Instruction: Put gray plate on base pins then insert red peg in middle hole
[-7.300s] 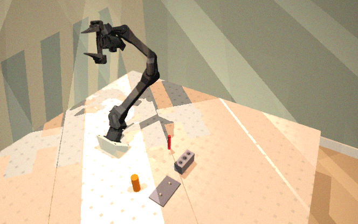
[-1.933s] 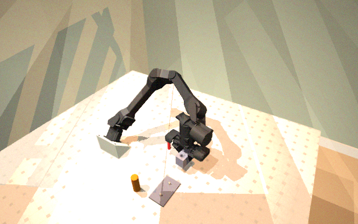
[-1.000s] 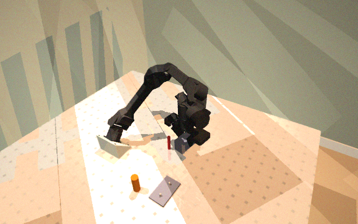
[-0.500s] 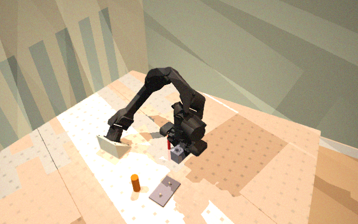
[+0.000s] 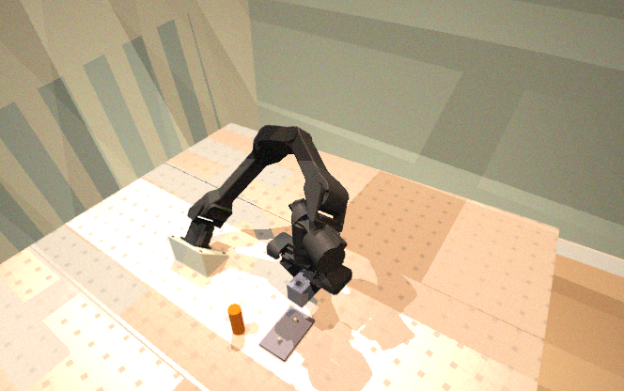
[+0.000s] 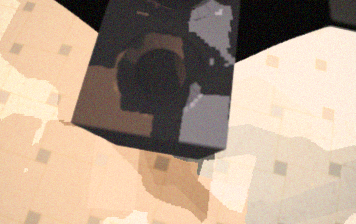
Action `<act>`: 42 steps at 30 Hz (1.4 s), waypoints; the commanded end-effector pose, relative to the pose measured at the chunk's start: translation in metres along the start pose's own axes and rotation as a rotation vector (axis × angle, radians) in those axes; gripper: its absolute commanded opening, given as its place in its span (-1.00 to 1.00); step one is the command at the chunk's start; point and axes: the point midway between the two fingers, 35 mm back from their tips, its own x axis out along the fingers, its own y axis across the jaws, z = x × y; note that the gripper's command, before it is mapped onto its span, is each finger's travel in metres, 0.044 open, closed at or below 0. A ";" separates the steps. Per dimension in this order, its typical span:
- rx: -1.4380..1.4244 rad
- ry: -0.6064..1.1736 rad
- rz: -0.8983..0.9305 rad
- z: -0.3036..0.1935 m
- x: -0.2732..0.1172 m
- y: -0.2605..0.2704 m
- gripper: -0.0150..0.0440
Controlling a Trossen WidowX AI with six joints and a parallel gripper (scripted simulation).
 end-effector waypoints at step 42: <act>-0.084 0.007 0.014 -0.070 0.038 0.005 -0.49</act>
